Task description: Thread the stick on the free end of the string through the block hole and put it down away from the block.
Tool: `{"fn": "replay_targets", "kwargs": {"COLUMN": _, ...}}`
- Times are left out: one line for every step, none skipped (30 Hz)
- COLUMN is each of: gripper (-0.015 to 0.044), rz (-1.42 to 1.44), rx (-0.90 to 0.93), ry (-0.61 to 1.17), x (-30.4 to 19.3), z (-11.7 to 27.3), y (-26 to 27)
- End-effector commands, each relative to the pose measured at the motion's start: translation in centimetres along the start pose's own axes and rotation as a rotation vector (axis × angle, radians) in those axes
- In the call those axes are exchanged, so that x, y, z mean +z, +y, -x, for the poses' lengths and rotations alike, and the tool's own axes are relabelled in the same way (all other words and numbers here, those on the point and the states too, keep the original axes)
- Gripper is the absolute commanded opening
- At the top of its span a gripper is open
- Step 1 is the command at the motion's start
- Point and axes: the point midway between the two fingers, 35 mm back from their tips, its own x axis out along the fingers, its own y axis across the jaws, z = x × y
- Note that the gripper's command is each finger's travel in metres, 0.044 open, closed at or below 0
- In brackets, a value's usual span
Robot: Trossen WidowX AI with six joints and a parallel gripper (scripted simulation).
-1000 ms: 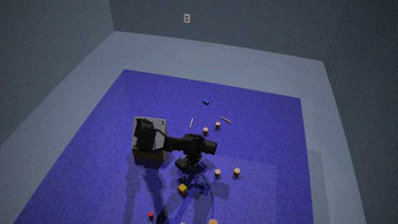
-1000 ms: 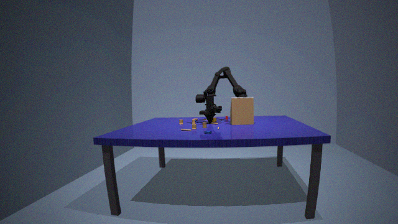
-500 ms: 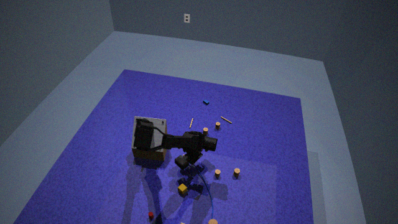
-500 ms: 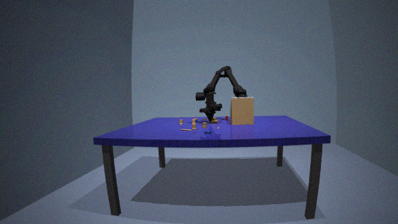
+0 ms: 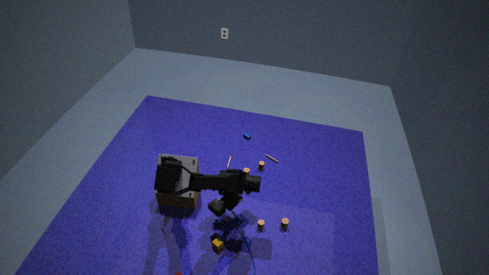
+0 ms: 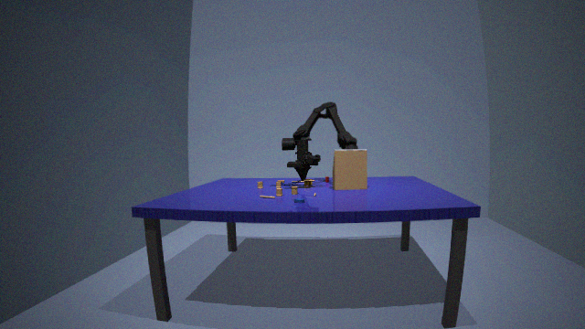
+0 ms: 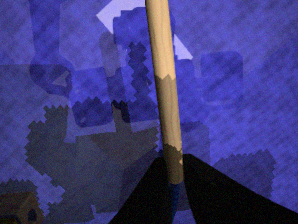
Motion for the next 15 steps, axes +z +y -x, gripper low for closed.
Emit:
{"fn": "replay_targets", "kwargs": {"gripper": 0.0000, "rz": -0.010, "rx": -0.005, "ry": 0.012, "x": -0.4, "z": 0.7, "y": -0.1}}
{"fn": "replay_targets", "kwargs": {"gripper": 0.0000, "rz": -0.010, "rx": -0.005, "ry": 0.012, "x": -0.4, "z": 0.8, "y": -0.1}}
{"fn": "replay_targets", "kwargs": {"gripper": 0.0000, "rz": -0.010, "rx": -0.004, "ry": 0.012, "x": -0.4, "z": 1.0, "y": -0.1}}
{"fn": "replay_targets", "kwargs": {"gripper": 0.0000, "rz": -0.010, "rx": -0.004, "ry": 0.012, "x": -0.4, "z": 1.1, "y": -0.1}}
{"fn": "replay_targets", "kwargs": {"gripper": 0.0000, "rz": -0.010, "rx": -0.004, "ry": 0.012, "x": -0.4, "z": 1.2, "y": -0.1}}
{"fn": "replay_targets", "kwargs": {"gripper": 0.0000, "rz": -0.010, "rx": -0.004, "ry": 0.012, "x": -0.4, "z": 1.4, "y": 0.0}}
{"fn": "replay_targets", "kwargs": {"gripper": 0.0000, "rz": -0.010, "rx": -0.004, "ry": 0.012, "x": -0.4, "z": 1.5, "y": 0.0}}
{"fn": "replay_targets", "kwargs": {"gripper": 0.0000, "rz": -0.010, "rx": -0.004, "ry": 0.012, "x": -0.4, "z": 1.6, "y": 0.0}}
{"fn": "replay_targets", "kwargs": {"gripper": 0.0000, "rz": -0.010, "rx": -0.004, "ry": 0.012, "x": -0.4, "z": 1.8, "y": 0.0}}
{"fn": "replay_targets", "kwargs": {"gripper": 0.0000, "rz": -0.010, "rx": -0.004, "ry": 0.013, "x": -0.4, "z": 1.9, "y": 0.0}}
{"fn": "replay_targets", "kwargs": {"gripper": 0.0000, "rz": -0.010, "rx": -0.004, "ry": 0.013, "x": -0.4, "z": 2.0, "y": 0.0}}
{"fn": "replay_targets", "kwargs": {"gripper": 0.0000, "rz": -0.010, "rx": -0.003, "ry": 0.013, "x": -0.4, "z": 2.1, "y": 0.0}}
{"fn": "replay_targets", "kwargs": {"gripper": 0.0000, "rz": -0.010, "rx": -0.003, "ry": 0.013, "x": -0.4, "z": 2.3, "y": 0.1}}
{"fn": "replay_targets", "kwargs": {"gripper": 0.0000, "rz": -0.010, "rx": -0.003, "ry": 0.013, "x": -0.3, "z": 2.4, "y": 0.1}}
{"fn": "replay_targets", "kwargs": {"gripper": 0.0000, "rz": -0.010, "rx": -0.003, "ry": 0.013, "x": -0.3, "z": 2.5, "y": 0.1}}
